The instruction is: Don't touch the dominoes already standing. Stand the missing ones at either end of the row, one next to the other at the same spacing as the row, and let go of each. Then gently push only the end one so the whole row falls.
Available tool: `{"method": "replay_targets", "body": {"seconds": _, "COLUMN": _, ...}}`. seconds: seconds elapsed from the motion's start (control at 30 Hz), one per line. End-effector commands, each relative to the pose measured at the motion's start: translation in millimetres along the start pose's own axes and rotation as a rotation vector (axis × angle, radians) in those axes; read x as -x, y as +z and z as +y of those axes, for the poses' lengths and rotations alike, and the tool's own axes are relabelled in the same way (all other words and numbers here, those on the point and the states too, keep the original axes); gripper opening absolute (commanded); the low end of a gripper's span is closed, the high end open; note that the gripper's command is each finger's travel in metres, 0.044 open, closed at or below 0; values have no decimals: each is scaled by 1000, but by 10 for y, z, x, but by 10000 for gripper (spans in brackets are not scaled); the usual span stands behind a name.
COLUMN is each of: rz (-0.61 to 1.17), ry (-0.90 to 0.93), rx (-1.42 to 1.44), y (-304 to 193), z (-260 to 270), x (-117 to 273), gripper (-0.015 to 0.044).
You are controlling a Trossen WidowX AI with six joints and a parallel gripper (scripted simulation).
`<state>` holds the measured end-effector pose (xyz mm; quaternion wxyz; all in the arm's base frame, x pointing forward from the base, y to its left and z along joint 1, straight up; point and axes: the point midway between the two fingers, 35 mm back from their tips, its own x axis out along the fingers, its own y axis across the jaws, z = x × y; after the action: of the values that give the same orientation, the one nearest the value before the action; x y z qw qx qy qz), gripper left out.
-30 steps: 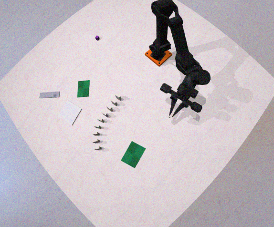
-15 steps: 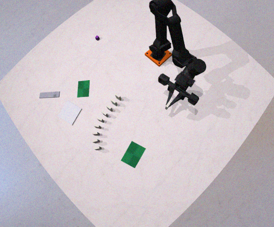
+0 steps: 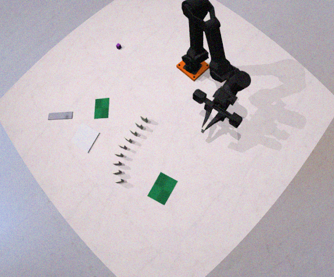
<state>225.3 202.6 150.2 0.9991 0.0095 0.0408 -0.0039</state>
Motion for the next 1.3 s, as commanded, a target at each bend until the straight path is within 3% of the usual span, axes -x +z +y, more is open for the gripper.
{"method": "replay_targets", "body": {"seconds": 0.0, "rz": -1, "ry": -5, "rx": 5, "y": -28, "z": 2, "x": -8, "gripper": 27}}
{"method": "replay_targets", "body": {"seconds": 1.27, "rz": 18, "ry": -3, "rx": 4, "y": -888, "z": 30, "x": -185, "gripper": 27}}
